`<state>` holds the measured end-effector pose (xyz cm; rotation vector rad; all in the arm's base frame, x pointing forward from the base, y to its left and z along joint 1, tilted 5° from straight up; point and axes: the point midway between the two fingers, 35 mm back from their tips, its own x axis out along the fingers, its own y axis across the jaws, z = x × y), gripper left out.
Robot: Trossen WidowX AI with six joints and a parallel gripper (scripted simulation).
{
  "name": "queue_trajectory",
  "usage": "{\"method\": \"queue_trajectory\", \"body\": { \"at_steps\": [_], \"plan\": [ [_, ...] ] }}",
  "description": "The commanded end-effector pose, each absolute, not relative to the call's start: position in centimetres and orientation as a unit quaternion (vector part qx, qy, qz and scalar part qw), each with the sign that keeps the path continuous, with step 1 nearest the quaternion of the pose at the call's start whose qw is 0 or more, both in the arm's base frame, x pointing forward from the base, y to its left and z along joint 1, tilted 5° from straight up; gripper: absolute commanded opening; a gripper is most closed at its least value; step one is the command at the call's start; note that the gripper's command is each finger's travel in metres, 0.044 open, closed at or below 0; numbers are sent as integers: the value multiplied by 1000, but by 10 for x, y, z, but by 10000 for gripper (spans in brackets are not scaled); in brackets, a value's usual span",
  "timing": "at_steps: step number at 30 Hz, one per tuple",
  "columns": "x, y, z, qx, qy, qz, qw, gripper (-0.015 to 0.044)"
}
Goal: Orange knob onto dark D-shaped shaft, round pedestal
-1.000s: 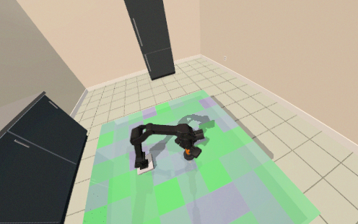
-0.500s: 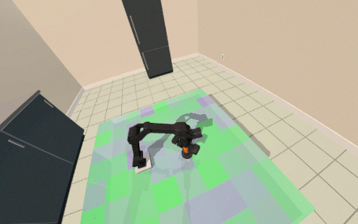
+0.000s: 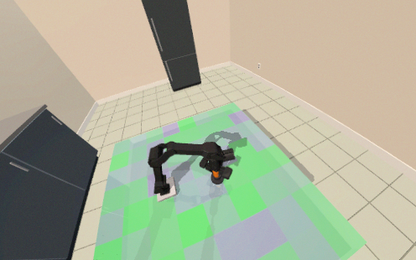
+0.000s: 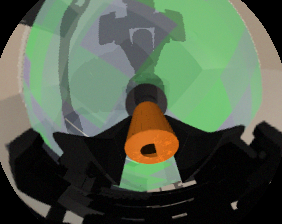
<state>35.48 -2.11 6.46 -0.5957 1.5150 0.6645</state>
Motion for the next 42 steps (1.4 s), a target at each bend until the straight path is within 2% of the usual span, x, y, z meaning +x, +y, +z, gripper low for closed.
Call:
{"method": "queue_trajectory", "body": {
  "at_steps": [1, 42],
  "plan": [
    [354, -21, 64, -264, 662, 292, 638, 0],
    [355, -22, 65, -329, 628, 359, 607, 0]
  ]
}}
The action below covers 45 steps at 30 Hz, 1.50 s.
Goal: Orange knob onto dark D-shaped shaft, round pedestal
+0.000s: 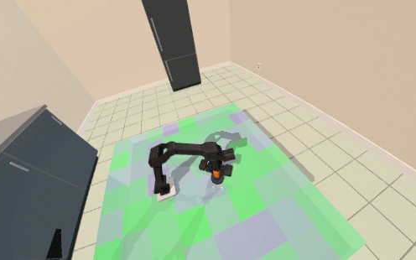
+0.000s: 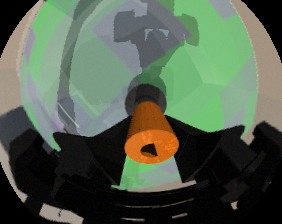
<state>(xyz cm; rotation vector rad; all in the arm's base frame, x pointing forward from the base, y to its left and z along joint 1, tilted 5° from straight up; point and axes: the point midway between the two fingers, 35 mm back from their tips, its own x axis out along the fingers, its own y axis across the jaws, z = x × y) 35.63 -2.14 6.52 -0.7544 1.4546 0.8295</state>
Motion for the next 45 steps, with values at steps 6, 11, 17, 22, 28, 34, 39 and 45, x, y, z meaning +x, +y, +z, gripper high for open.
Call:
{"method": "queue_trajectory", "body": {
  "at_steps": [6, 11, 17, 22, 28, 34, 39, 45],
  "plan": [
    [354, -21, 64, -329, 628, 359, 607, 0],
    [355, -21, 64, -329, 628, 359, 607, 0],
    [356, -21, 64, -329, 628, 359, 607, 0],
    [356, -21, 63, -329, 628, 359, 607, 0],
    [357, -22, 69, -329, 628, 359, 607, 0],
    [358, -22, 69, -379, 596, 411, 577, 0],
    [358, -22, 68, -391, 587, 423, 569, 0],
    [356, -22, 65, -391, 587, 423, 569, 0]
  ]
}}
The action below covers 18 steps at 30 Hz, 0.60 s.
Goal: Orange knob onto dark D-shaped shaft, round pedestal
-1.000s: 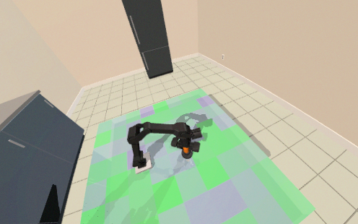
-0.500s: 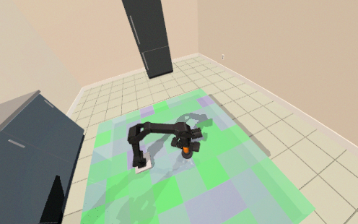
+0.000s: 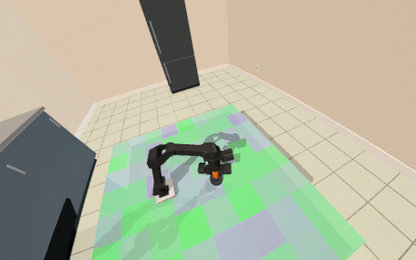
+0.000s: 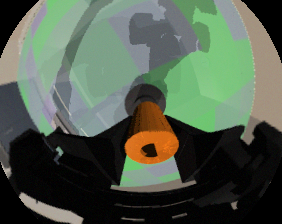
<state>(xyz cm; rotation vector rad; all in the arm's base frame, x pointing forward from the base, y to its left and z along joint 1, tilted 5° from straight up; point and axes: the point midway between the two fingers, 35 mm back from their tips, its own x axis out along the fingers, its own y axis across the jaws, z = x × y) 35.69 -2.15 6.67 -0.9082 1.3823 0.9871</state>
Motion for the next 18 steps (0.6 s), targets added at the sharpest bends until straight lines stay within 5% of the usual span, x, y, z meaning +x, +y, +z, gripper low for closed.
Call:
{"method": "queue_trajectory", "body": {
  "at_steps": [1, 18],
  "plan": [
    [356, -22, 65, -391, 587, 423, 569, 0],
    [355, -21, 63, -391, 587, 423, 569, 0]
  ]
}}
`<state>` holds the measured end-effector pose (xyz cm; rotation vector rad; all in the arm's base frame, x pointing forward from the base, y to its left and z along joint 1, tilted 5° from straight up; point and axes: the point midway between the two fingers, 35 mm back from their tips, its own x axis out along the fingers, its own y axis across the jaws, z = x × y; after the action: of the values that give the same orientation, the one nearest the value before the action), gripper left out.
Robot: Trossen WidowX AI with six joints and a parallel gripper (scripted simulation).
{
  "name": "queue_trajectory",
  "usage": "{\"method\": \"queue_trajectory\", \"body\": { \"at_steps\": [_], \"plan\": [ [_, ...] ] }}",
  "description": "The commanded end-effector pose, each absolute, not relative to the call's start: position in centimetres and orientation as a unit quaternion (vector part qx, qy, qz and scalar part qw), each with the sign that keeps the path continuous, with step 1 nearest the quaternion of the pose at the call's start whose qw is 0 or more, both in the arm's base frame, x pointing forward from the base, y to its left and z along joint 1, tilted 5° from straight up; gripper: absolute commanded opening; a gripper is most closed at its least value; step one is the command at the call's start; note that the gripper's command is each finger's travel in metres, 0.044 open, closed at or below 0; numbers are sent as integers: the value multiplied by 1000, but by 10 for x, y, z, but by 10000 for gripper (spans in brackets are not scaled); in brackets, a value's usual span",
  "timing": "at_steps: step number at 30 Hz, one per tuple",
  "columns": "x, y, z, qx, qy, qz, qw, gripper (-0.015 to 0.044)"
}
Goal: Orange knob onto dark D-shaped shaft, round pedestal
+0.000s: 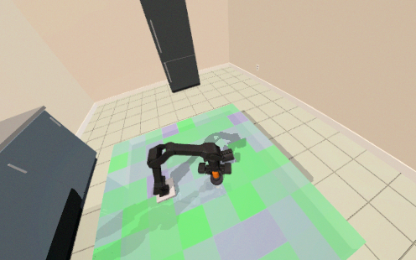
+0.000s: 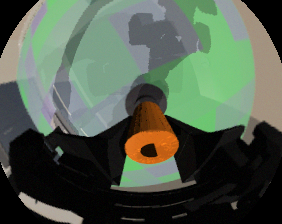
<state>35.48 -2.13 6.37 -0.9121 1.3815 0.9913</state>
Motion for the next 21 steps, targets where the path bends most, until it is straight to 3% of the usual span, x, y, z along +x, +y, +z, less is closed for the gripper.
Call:
{"method": "queue_trajectory", "body": {
  "at_steps": [1, 21],
  "plan": [
    [355, -21, 63, -391, 587, 423, 569, 0],
    [358, -22, 67, -448, 540, 482, 525, 0]
  ]
}}
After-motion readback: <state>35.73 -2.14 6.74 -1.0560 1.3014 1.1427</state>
